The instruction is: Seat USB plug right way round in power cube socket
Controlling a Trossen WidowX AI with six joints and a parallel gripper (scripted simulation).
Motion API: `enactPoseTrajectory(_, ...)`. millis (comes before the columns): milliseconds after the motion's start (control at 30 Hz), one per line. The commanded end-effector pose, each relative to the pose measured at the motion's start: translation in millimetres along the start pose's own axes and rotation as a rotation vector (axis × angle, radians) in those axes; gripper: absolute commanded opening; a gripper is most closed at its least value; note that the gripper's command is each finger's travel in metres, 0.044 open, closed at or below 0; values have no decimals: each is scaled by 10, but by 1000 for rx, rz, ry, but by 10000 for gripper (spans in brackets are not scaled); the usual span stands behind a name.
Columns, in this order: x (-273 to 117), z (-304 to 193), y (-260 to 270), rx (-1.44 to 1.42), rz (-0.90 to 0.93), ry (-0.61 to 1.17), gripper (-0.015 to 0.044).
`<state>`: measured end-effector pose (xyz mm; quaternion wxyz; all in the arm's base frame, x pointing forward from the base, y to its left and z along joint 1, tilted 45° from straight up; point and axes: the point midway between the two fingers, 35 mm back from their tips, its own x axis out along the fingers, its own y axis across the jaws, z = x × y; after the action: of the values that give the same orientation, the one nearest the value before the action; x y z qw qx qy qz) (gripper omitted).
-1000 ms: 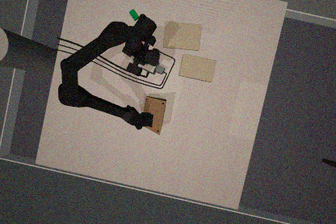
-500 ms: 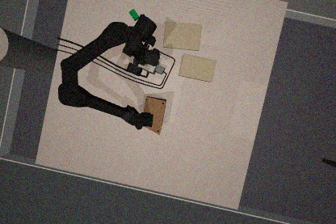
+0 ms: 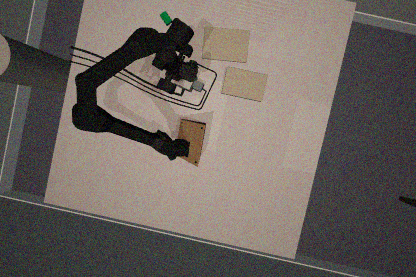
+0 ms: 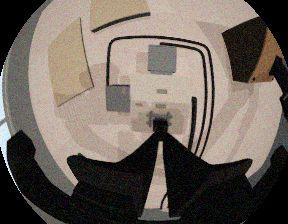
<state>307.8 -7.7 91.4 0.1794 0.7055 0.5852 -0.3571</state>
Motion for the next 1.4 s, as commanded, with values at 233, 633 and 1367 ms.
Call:
enactPoseTrajectory(233,15,-7,3,3,2,5,0)
enactPoseTrajectory(633,29,-7,3,3,2,5,0)
enactPoseTrajectory(1367,55,-7,3,3,2,5,0)
